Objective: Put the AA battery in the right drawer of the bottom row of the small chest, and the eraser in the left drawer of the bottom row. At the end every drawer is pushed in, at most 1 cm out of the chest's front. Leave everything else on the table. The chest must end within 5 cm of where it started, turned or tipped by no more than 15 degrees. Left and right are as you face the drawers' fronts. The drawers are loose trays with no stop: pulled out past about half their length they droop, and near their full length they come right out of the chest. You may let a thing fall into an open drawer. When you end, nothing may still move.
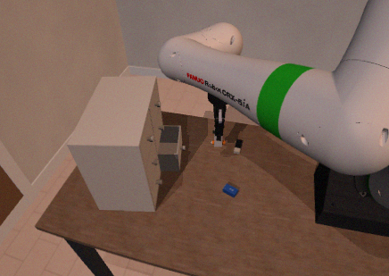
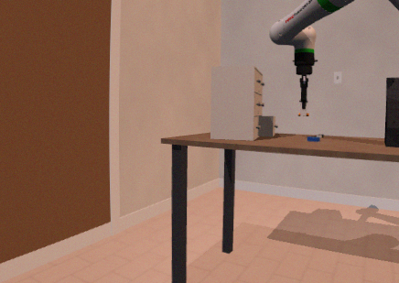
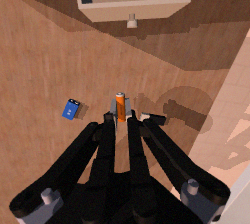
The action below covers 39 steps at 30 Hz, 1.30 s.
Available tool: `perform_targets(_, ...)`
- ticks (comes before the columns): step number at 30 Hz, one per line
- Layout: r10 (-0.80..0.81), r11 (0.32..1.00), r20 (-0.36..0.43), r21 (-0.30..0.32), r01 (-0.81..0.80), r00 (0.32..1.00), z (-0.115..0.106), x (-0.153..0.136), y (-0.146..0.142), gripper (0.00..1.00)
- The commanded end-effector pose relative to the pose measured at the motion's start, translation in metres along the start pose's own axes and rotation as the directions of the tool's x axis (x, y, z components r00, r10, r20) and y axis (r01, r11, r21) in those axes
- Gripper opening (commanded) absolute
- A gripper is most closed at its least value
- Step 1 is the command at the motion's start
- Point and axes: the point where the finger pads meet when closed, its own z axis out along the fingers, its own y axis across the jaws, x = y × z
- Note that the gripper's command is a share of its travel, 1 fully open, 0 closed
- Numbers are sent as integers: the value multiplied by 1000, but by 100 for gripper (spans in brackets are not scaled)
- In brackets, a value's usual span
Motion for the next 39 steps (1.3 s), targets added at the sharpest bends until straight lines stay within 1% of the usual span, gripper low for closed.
perform_targets(1, 0, 1000, 0, 0, 0, 1000, -8, 0, 0, 6)
perform_targets(5, 0, 1000, 0, 0, 0, 1000, -19, 0, 1, 6)
perform_targets(10, 0, 1000, 0, 0, 0, 1000, -25, 0, 1, 6)
perform_targets(17, 0, 1000, -3, 0, 0, 1000, -26, 0, 1, 6)
perform_targets(24, 0, 1000, -30, 0, 0, 1000, -25, 0, 1, 6)
perform_targets(28, 0, 1000, -82, 0, 0, 997, -25, -1, 1, 6)
perform_targets(31, 0, 1000, -142, 0, 0, 990, -24, -3, 1, 6)
perform_targets(35, 0, 1000, -249, 0, 0, 968, -22, -5, 1, 6)
perform_targets(39, 0, 1000, -365, 0, 0, 931, -21, -8, 1, 6)
